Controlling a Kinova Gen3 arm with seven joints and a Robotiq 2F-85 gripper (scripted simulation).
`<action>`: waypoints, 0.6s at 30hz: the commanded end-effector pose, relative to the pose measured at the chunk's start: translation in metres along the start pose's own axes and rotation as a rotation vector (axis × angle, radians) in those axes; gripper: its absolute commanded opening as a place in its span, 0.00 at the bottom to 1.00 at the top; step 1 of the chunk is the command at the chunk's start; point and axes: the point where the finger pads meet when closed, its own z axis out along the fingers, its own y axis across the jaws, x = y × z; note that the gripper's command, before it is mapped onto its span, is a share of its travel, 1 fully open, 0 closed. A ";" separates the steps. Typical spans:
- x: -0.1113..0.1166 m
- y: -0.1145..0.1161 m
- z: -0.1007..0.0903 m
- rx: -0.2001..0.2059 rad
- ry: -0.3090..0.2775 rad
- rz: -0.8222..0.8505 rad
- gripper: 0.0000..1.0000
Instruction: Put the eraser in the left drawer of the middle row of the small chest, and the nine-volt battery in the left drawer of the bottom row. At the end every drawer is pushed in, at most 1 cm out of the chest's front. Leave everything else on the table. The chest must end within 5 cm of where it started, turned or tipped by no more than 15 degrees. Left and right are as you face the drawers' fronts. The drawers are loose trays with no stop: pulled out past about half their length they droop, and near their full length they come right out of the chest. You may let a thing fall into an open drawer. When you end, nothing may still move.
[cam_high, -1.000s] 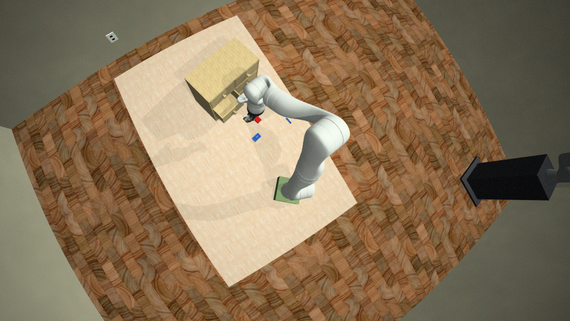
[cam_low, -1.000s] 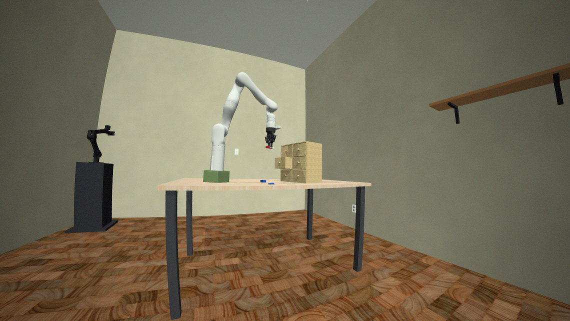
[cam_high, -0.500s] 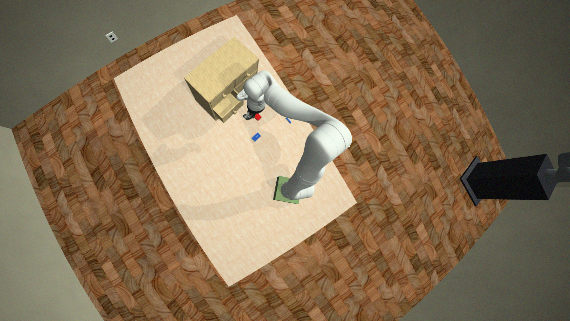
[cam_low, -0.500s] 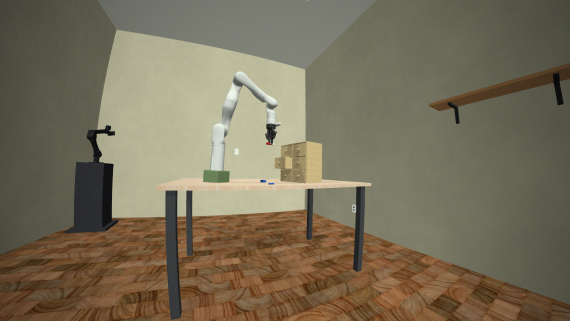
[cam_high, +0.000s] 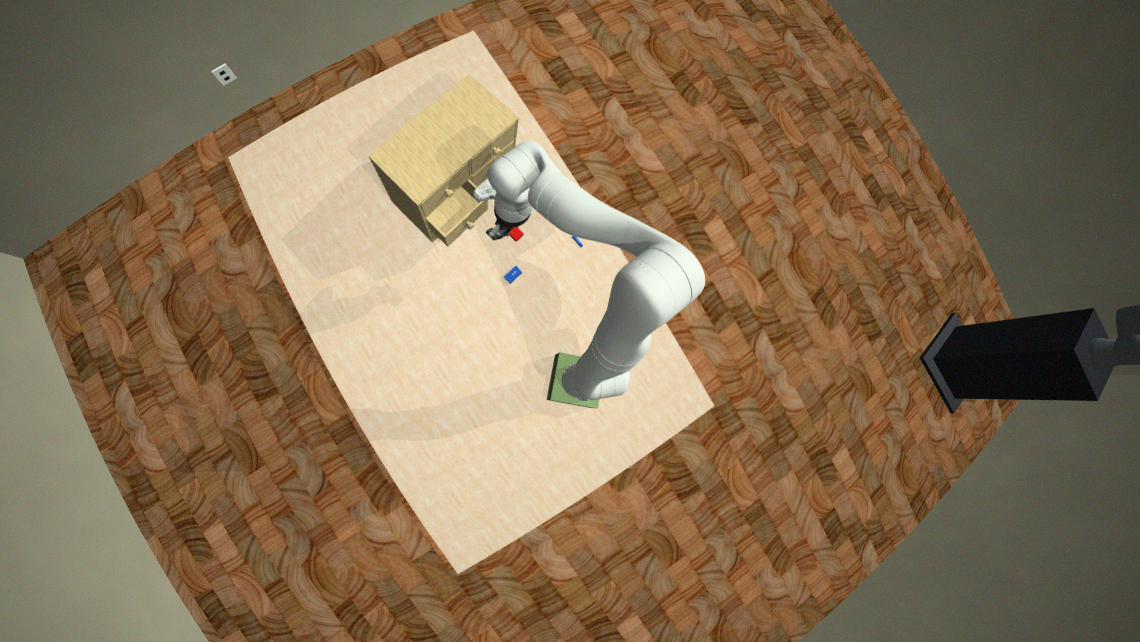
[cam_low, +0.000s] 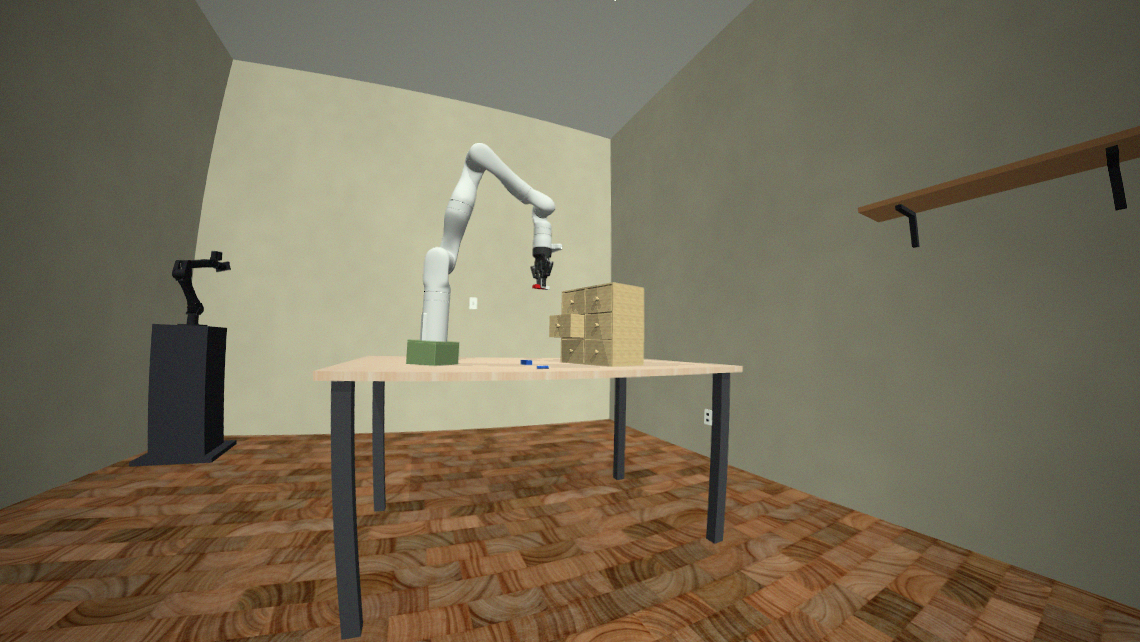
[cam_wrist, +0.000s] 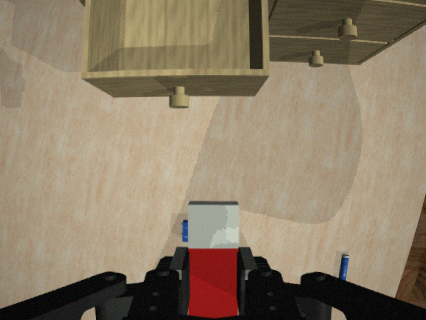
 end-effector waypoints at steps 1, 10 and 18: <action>0.000 0.000 -0.001 -0.001 0.002 0.000 0.19; 0.000 0.000 -0.001 -0.001 0.007 0.000 0.19; 0.000 0.000 0.000 -0.001 0.020 0.000 0.19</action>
